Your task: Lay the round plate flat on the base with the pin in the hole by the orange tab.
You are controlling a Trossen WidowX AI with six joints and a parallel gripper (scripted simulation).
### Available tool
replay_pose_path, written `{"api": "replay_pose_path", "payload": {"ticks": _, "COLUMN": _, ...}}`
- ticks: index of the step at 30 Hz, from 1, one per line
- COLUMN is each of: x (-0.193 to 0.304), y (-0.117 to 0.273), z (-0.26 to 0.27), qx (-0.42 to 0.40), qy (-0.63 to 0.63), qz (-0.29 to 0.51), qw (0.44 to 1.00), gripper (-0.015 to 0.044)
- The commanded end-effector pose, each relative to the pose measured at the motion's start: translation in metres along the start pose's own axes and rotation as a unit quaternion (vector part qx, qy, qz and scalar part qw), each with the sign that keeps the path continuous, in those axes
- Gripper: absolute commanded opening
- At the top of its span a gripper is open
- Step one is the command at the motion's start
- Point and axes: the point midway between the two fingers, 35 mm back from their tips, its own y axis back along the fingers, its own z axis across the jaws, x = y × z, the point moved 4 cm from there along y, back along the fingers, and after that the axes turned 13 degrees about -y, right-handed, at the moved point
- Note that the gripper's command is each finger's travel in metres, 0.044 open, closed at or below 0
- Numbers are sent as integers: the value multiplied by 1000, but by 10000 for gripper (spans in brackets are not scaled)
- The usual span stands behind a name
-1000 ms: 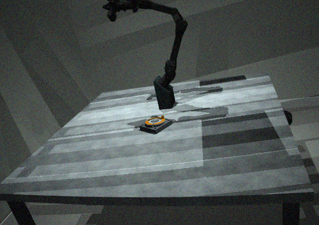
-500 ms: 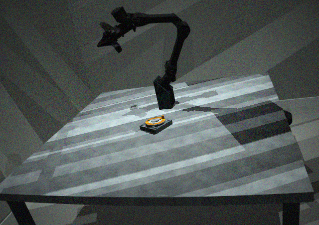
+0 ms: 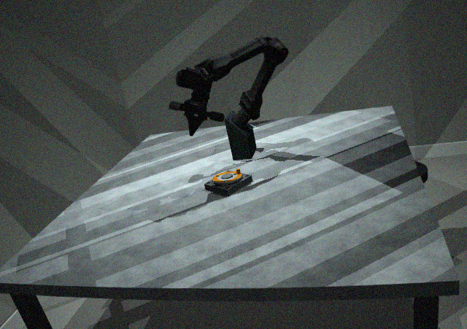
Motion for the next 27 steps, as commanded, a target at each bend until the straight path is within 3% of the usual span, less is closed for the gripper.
{"api": "replay_pose_path", "payload": {"ticks": 1, "x": 26, "y": -22, "z": 41, "qx": -56, "qy": 5, "qz": 59, "qw": 997, "gripper": 0}}
{"api": "replay_pose_path", "payload": {"ticks": 7, "x": 96, "y": -55, "z": 96, "qx": -146, "qy": -1, "qz": 192, "qw": 970, "gripper": 0}}
{"api": "replay_pose_path", "payload": {"ticks": 27, "x": 116, "y": -97, "z": 116, "qx": -150, "qy": -2, "qz": 197, "qw": 969, "gripper": 0}}
